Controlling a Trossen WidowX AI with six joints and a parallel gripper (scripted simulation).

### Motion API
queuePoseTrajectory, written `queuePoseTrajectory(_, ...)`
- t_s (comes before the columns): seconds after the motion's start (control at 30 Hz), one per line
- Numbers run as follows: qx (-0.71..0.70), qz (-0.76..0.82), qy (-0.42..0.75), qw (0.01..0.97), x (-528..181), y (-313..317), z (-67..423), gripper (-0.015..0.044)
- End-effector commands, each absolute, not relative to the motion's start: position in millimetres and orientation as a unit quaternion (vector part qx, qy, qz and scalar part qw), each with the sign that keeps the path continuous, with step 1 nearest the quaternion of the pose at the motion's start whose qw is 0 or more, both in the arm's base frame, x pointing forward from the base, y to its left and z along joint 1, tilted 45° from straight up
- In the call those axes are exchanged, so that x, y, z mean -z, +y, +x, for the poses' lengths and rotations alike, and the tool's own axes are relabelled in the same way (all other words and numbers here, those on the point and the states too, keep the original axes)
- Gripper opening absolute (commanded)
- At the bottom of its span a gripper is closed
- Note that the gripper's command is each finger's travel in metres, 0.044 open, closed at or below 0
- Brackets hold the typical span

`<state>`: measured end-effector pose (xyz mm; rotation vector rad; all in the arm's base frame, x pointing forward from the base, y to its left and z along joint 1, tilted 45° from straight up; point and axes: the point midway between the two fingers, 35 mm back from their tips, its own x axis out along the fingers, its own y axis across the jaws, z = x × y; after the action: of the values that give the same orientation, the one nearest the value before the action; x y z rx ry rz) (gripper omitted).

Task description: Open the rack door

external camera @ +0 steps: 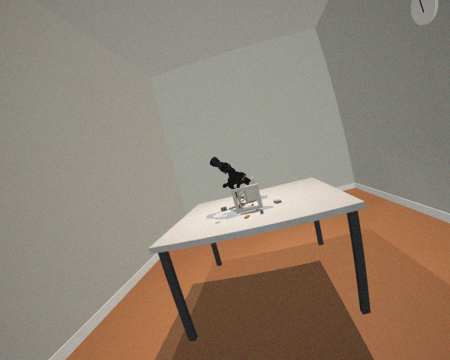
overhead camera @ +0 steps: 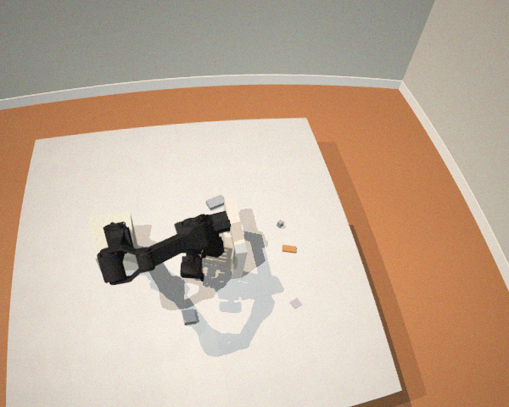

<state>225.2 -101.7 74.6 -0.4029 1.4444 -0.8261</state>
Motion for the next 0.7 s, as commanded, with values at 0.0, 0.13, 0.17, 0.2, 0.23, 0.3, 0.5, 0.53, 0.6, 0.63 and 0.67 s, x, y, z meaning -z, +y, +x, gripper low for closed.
queuePoseTrajectory(0.0,0.342,-0.201,0.648,0.650,-79.6,-105.9,226.1,0.0015)
queuePoseTrajectory(0.13,0.324,-0.219,0.657,0.644,-84.4,-110.7,226.6,0.0015)
queuePoseTrajectory(0.17,0.320,-0.223,0.659,0.643,-85.6,-111.9,226.7,0.0015)
queuePoseTrajectory(0.2,0.316,-0.227,0.661,0.641,-86.8,-113.1,226.9,0.0015)
queuePoseTrajectory(0.23,0.311,-0.232,0.663,0.640,-87.9,-114.3,227.2,0.0015)
queuePoseTrajectory(0.3,0.302,-0.240,0.668,0.637,-90.3,-116.6,227.7,0.0015)
queuePoseTrajectory(0.5,0.275,-0.266,0.679,0.626,-97.2,-123.7,229.7,0.0015)
queuePoseTrajectory(0.53,0.271,-0.270,0.681,0.625,-98.3,-124.9,230.1,0.0015)
queuePoseTrajectory(0.6,0.262,-0.278,0.684,0.621,-100.7,-127.2,231.0,0.0015)
queuePoseTrajectory(0.63,0.257,-0.283,0.686,0.619,-101.8,-128.5,231.4,0.0015)
queuePoseTrajectory(0.67,0.253,-0.287,0.688,0.617,-103.0,-129.7,231.8,0.0015)
